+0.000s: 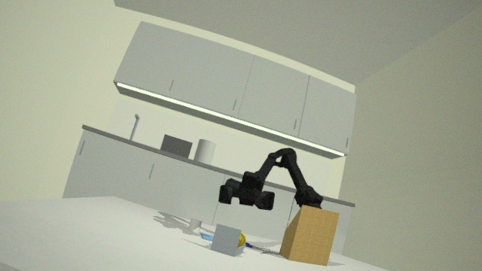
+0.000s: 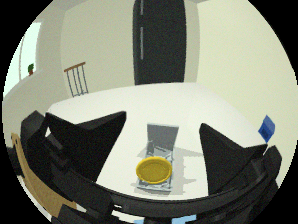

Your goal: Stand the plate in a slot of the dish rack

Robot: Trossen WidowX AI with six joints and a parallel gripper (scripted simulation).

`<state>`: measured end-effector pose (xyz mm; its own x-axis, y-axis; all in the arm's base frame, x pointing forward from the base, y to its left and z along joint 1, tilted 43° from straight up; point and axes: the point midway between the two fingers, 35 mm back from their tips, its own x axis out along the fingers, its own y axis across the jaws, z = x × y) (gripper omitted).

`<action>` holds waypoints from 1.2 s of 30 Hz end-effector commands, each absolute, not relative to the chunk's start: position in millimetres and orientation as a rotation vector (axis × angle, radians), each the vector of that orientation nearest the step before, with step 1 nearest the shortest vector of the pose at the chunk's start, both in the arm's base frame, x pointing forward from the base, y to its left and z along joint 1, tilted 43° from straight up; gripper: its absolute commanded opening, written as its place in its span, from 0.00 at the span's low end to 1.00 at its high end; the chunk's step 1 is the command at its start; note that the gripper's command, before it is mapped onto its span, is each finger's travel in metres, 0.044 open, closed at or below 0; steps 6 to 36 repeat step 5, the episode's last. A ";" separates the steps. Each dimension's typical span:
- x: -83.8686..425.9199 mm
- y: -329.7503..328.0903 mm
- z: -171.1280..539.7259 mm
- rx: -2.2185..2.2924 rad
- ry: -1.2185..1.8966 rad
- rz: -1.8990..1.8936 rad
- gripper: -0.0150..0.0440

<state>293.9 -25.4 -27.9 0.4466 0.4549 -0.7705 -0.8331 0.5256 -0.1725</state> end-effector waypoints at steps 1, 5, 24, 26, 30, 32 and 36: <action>293.8 -20.9 -27.8 -0.533 0.836 0.833 0.93; 289.8 -17.5 -29.8 -0.465 0.959 0.795 0.93; 289.8 -17.5 -29.8 -0.465 0.959 0.795 0.93; 289.8 -17.5 -29.8 -0.465 0.959 0.795 0.93; 289.8 -17.5 -29.8 -0.465 0.959 0.795 0.93; 289.8 -17.5 -29.8 -0.465 0.959 0.795 0.93; 289.8 -17.5 -29.8 -0.465 0.959 0.795 0.93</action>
